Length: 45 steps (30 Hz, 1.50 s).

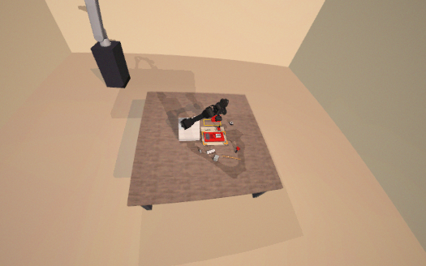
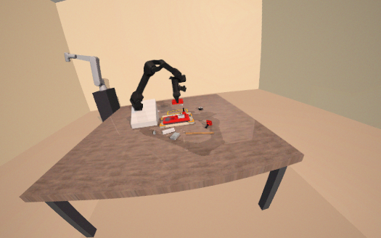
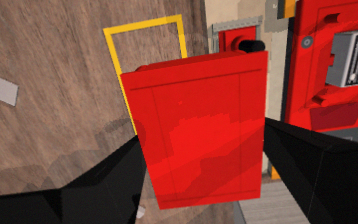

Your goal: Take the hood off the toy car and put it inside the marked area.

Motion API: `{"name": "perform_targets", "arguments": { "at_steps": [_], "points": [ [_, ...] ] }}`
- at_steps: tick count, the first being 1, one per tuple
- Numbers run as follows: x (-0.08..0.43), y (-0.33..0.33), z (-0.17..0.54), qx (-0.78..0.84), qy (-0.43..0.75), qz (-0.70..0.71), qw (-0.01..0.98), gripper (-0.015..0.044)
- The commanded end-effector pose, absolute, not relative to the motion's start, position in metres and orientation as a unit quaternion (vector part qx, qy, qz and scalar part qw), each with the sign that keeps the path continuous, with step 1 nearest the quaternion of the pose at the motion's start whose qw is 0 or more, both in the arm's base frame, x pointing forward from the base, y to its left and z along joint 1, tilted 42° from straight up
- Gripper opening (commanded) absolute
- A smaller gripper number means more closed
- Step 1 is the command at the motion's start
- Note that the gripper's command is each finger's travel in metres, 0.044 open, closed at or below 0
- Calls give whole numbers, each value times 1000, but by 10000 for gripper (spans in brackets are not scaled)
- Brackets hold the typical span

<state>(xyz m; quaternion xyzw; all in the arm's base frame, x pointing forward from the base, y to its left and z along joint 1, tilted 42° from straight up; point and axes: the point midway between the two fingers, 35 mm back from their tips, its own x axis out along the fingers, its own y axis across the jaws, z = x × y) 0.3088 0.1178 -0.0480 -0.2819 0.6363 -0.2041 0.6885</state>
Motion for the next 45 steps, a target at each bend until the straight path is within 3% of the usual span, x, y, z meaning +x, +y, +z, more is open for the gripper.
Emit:
{"name": "perform_targets", "arguments": {
  "at_steps": [1, 45],
  "points": [
    [299, 137, -63, -279, 635, -205, 691, 0],
    [297, 126, -101, -280, 634, -207, 691, 0]
  ]
}}
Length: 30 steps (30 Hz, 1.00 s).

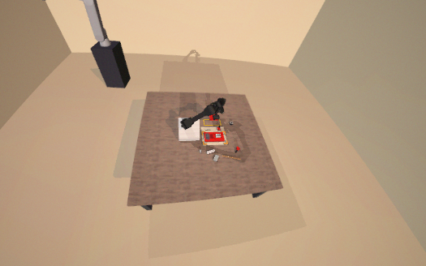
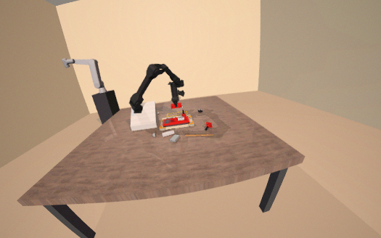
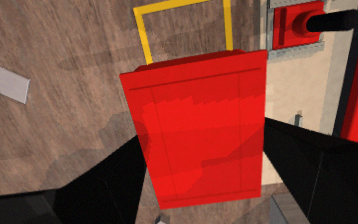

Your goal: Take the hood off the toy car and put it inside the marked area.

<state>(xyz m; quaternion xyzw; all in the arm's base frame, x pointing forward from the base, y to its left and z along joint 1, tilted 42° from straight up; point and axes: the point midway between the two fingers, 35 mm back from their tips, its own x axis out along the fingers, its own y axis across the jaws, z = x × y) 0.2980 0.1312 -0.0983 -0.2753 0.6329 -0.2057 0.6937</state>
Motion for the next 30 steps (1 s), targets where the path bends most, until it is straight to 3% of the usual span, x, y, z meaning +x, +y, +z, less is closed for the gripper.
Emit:
{"name": "perform_targets", "arguments": {
  "at_steps": [1, 30],
  "points": [
    [297, 126, -102, -280, 634, -207, 691, 0],
    [299, 107, -122, -280, 633, -208, 691, 0]
  ]
}}
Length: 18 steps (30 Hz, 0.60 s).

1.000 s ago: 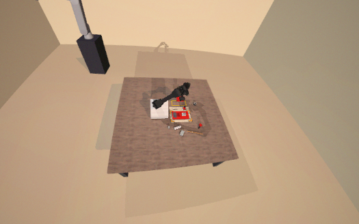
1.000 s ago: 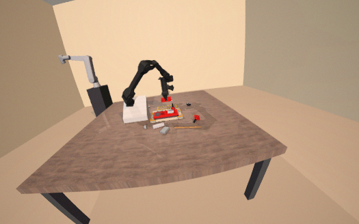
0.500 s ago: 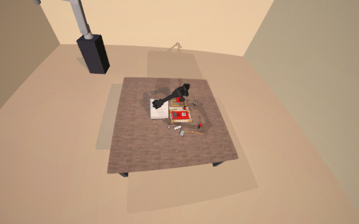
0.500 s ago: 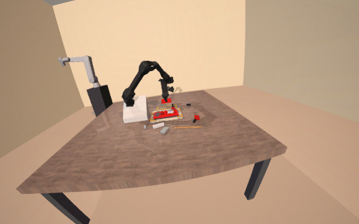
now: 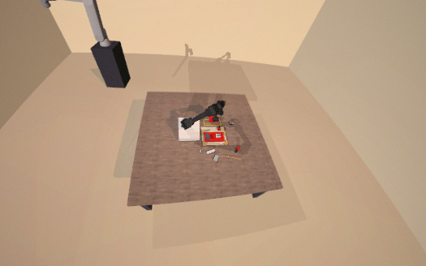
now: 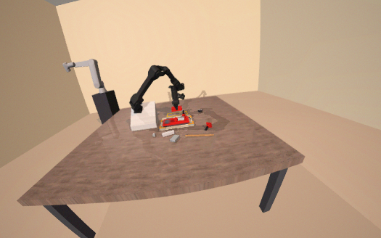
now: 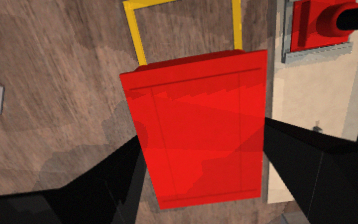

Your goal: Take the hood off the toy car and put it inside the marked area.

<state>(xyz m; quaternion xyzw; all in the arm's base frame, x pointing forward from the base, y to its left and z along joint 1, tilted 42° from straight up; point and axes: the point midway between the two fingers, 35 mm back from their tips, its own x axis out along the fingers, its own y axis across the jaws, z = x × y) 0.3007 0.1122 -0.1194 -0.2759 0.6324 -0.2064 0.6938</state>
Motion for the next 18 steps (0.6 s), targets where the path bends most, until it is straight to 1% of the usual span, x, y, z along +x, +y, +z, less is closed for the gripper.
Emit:
{"name": "perform_targets", "arguments": {
  "at_steps": [1, 18],
  "points": [
    [299, 106, -122, -280, 633, -208, 691, 0],
    [299, 96, -133, -281, 633, -209, 690, 0]
  ]
}}
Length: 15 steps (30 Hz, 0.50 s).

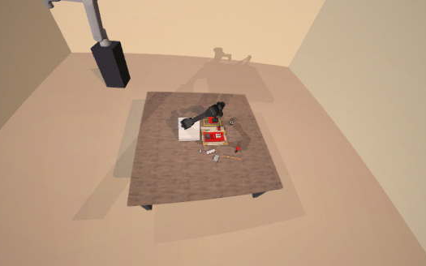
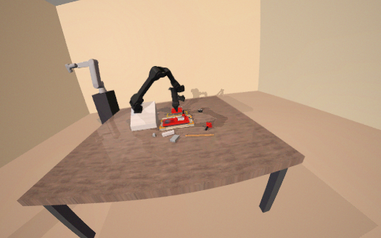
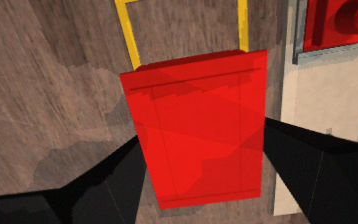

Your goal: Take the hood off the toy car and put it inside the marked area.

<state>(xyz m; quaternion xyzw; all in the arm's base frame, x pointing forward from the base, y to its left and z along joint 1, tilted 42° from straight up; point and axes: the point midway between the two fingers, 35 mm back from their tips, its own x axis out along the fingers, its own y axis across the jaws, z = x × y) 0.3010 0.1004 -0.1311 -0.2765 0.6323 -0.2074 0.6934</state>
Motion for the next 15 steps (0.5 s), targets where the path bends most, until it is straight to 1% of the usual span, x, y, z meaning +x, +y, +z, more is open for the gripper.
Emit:
{"name": "perform_targets", "arguments": {
  "at_steps": [1, 15],
  "points": [
    [299, 96, -132, -281, 633, -209, 690, 0],
    [300, 93, -136, -281, 633, -209, 690, 0]
  ]
}}
